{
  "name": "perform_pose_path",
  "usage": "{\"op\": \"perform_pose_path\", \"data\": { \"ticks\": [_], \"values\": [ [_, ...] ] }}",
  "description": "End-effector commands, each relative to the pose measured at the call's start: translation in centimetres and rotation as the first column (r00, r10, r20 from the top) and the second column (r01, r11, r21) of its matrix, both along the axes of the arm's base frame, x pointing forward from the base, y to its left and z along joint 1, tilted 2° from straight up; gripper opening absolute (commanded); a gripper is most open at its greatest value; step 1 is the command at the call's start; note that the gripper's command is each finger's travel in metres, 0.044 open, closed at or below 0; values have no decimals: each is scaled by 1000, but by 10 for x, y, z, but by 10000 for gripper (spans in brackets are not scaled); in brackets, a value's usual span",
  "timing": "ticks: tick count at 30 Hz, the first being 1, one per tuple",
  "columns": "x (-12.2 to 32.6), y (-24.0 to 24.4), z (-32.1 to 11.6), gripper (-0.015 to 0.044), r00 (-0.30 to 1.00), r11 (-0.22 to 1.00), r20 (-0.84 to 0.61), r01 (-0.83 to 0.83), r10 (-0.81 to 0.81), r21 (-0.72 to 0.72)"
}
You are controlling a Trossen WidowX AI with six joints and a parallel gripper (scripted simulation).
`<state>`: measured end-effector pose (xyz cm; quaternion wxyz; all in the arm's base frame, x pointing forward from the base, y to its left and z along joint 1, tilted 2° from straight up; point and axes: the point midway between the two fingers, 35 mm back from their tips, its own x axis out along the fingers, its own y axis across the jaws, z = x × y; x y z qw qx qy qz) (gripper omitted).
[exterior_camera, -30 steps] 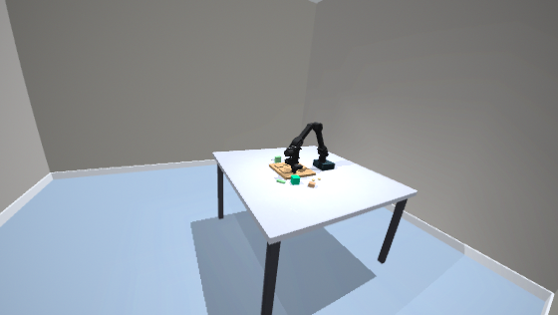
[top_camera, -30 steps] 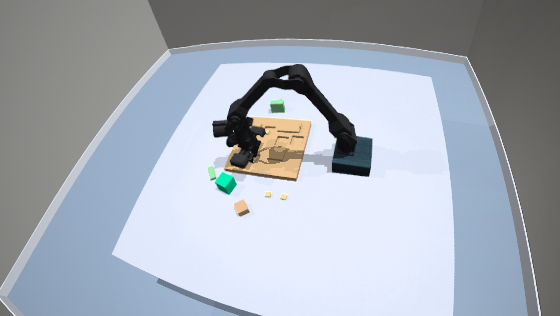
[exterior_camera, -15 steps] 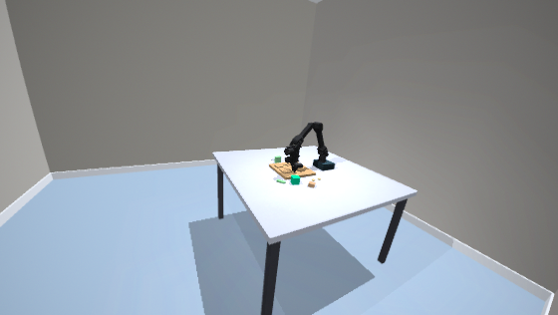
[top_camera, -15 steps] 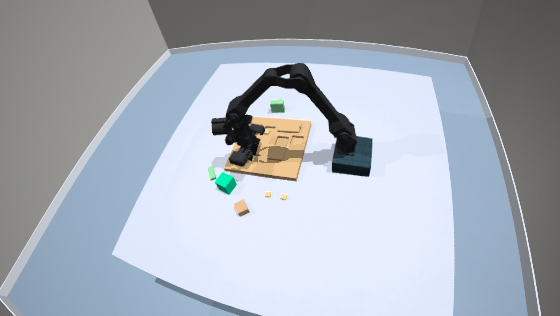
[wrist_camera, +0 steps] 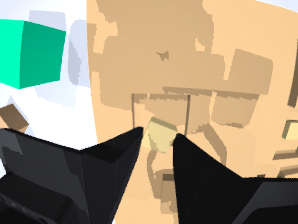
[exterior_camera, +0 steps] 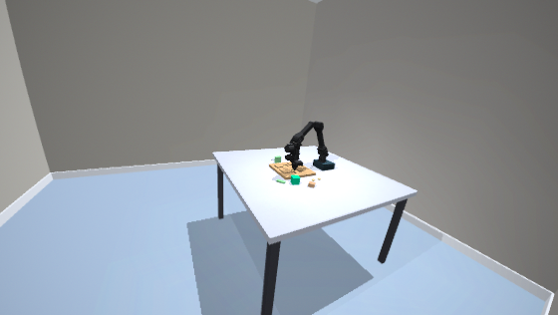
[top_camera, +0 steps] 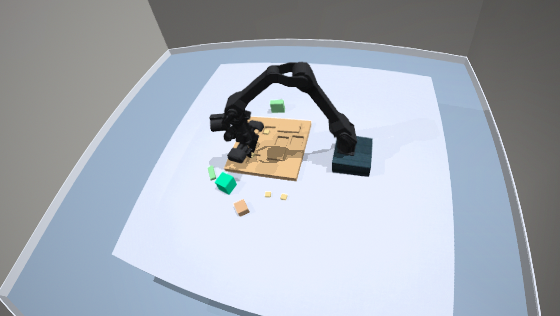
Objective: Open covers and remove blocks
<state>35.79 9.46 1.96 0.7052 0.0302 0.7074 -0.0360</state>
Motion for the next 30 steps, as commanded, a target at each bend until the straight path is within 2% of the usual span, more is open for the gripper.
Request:
{"op": "perform_pose_path", "data": {
  "ticks": [1,30],
  "values": [
    [0,0,7,80,1000,1000,3,2,-2,-1],
    [2,-9,62,80,1000,1000,3,3,-3,-2]
  ]
}}
